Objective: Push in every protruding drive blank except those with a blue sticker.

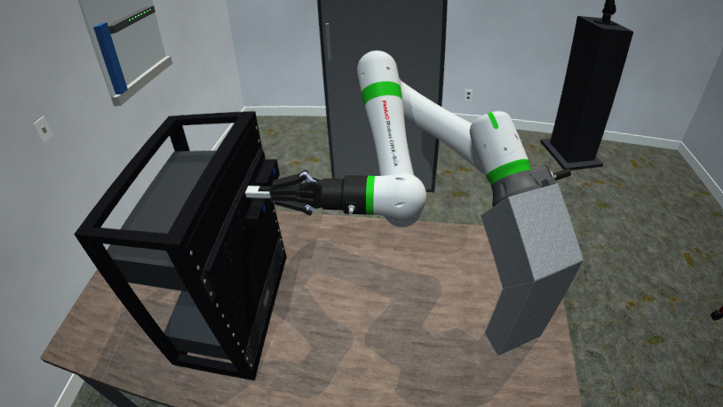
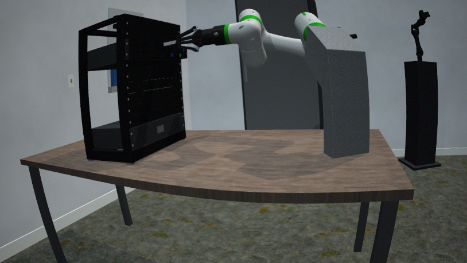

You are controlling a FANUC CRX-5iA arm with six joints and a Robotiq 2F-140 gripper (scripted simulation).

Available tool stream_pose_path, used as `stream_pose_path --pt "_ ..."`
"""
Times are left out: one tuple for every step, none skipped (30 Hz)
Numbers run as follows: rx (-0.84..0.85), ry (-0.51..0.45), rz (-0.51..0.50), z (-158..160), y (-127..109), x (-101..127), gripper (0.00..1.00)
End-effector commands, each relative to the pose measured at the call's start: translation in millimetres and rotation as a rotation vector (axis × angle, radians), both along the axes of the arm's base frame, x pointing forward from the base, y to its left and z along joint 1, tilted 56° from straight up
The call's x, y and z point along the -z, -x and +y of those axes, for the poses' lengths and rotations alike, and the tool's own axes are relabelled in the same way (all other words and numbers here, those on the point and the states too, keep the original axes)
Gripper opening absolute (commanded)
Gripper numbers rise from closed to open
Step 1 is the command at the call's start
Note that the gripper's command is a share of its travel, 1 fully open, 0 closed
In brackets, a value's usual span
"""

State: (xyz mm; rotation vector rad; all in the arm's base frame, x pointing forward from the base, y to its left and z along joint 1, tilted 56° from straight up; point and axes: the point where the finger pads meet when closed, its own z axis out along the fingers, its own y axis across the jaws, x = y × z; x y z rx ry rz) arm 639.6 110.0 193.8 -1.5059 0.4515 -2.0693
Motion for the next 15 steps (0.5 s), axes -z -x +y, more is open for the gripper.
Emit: stream_pose_path --pt "-0.001 0.000 0.000 0.3 1.2 0.2 0.00" --pt "-0.001 0.000 0.000 0.2 2.7 0.7 0.00" --pt "-0.001 0.000 0.000 0.1 5.0 1.5 0.00" --pt "-0.001 0.000 0.000 0.0 8.0 2.5 0.00" --pt "-0.001 0.000 0.000 -0.2 11.8 3.8 0.00" --pt "-0.001 0.000 0.000 -0.4 16.2 5.3 0.00" --pt "-0.001 0.000 0.000 -0.4 16.2 5.3 0.00" --pt "-0.001 0.000 0.000 -0.4 16.2 5.3 0.00" --pt "-0.001 0.000 0.000 -0.6 21.3 7.0 0.00" --pt "-0.001 0.000 0.000 -0.8 26.7 8.8 0.00" --pt "-0.001 0.000 0.000 -1.1 32.4 10.8 0.00" --pt "-0.001 0.000 0.000 -1.4 38.2 12.8 0.00" --pt "-0.001 0.000 0.000 -1.6 44.0 14.7 0.00" --pt "-0.001 0.000 0.000 -1.9 49.7 16.6 0.00" --pt "-0.001 0.000 0.000 -2.1 55.0 18.4 0.00"
